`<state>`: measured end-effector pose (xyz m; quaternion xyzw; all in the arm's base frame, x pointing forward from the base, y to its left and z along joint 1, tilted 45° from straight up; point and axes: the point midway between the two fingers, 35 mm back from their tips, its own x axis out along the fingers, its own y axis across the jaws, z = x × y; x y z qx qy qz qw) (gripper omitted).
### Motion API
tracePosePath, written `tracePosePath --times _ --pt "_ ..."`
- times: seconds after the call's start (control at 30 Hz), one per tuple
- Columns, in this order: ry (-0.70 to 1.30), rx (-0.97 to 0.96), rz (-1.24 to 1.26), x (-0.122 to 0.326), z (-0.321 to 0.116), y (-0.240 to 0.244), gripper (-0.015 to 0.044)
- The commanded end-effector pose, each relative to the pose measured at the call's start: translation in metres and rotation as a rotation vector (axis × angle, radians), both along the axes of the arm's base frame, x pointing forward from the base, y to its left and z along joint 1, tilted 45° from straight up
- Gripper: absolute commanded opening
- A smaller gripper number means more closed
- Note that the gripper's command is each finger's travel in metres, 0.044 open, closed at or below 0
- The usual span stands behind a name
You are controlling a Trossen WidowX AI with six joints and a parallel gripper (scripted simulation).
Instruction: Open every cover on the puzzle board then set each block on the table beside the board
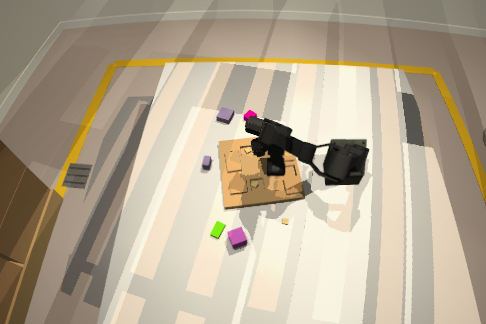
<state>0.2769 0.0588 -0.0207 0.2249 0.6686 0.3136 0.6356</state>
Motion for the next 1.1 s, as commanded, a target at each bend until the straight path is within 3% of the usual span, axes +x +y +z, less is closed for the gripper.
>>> tracePosePath --times 0.0,0.43,1.07 --pt "-0.019 -0.006 0.0 0.005 0.009 -0.008 0.008" --pt "-0.019 -0.006 0.0 0.006 0.031 -0.027 0.008" --pt "-0.018 -0.029 -0.002 -0.015 0.083 0.02 0.008"
